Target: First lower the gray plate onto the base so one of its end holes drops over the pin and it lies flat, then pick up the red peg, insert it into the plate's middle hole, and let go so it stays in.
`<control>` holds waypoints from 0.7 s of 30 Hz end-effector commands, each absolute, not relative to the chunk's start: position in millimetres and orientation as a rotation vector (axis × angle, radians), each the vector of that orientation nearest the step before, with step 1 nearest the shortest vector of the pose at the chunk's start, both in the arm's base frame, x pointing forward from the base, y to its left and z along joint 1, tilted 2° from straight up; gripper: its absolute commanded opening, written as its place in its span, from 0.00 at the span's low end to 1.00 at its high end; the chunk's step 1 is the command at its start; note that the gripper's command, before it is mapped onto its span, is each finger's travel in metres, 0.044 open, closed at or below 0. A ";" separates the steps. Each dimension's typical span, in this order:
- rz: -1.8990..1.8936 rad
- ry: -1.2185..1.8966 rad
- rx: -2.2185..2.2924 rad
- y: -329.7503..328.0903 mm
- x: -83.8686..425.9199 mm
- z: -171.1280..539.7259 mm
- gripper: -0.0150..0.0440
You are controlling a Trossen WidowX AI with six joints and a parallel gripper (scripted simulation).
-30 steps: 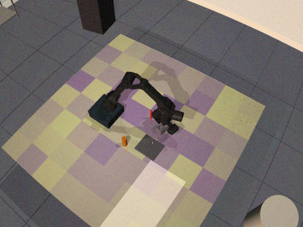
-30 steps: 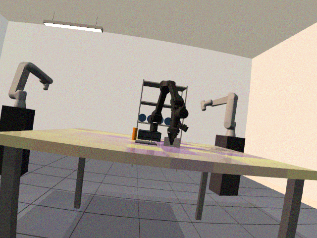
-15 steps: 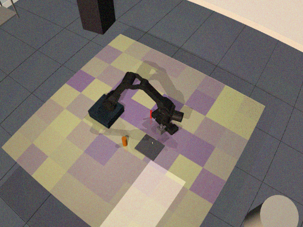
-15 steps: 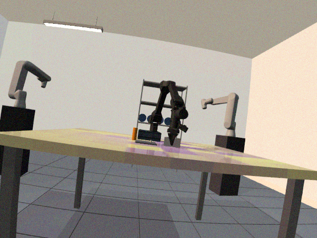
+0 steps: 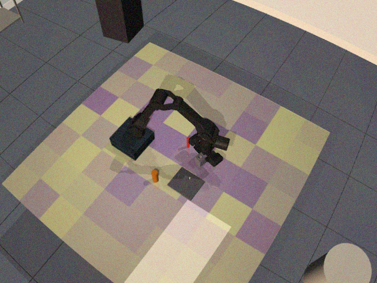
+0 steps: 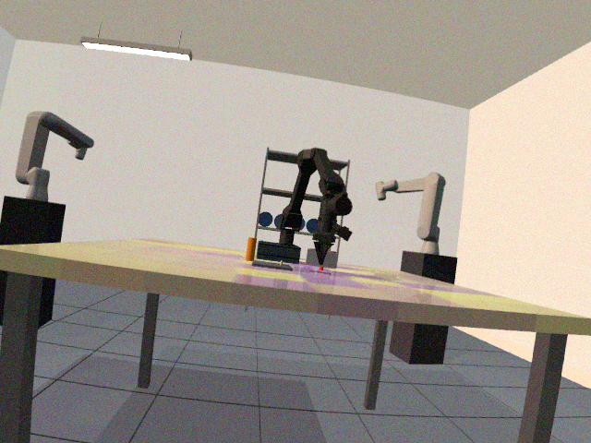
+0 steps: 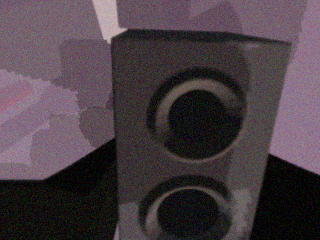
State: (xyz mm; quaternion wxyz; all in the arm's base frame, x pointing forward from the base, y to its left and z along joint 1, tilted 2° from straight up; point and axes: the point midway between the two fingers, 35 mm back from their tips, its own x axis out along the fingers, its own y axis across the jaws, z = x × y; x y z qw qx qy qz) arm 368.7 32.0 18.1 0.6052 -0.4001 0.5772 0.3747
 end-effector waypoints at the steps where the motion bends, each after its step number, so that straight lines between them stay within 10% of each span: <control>1: 0.862 1.322 -0.933 32.3 371.1 32.5 0.25; 21: 0.862 1.322 -0.933 32.4 365.3 95.7 0.25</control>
